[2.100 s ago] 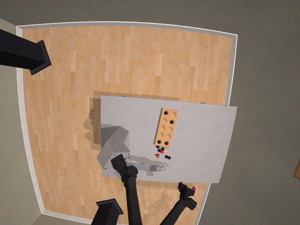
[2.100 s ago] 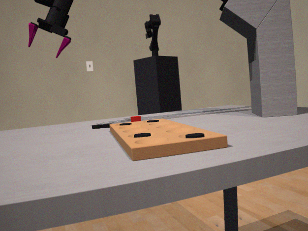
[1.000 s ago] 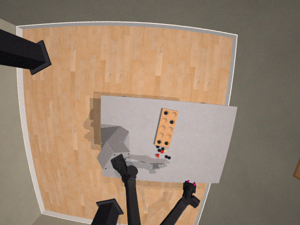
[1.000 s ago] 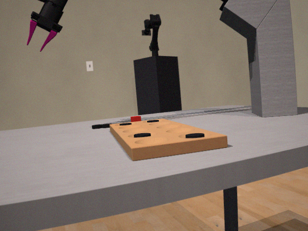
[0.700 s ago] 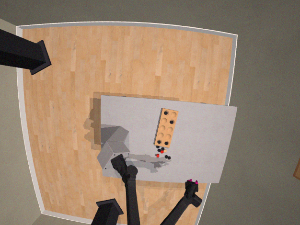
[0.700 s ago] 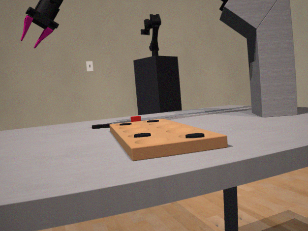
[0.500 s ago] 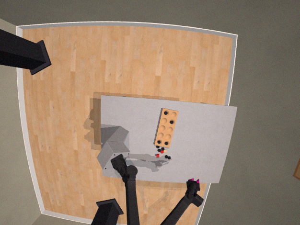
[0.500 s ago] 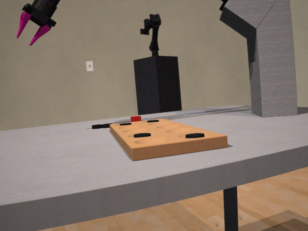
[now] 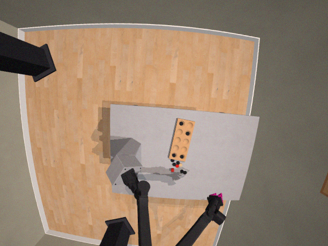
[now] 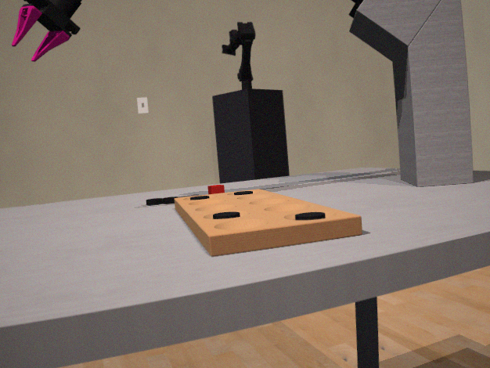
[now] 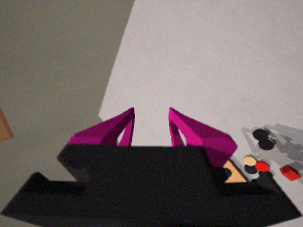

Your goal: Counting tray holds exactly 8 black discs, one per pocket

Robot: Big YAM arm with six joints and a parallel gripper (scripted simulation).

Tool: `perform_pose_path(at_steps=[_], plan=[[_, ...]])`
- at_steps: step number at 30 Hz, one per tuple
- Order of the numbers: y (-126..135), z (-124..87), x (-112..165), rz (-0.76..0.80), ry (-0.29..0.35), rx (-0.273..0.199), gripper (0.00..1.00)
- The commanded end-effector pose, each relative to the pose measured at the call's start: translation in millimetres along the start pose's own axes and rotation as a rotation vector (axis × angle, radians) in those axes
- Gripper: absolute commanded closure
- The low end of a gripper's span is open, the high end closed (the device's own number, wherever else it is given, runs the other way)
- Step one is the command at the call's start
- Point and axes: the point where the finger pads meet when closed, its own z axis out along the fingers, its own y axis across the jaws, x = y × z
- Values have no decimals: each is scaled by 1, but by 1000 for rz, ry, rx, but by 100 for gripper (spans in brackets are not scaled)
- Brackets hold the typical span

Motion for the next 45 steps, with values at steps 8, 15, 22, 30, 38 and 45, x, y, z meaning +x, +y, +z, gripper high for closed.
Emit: perform_pose_path(at_steps=[8,15,22,30,38,45], plan=[[61,0,-6,-165,-25,-120,56],[50,1,-14,-163,-35,-97,56],[82,-3,4,-251,-21,-165,56],[102,-6,16,-338,-16,-210,56],[93,-4,8,-337,-27,-188,56],[124,-11,27,-426,-17,-257,56]])
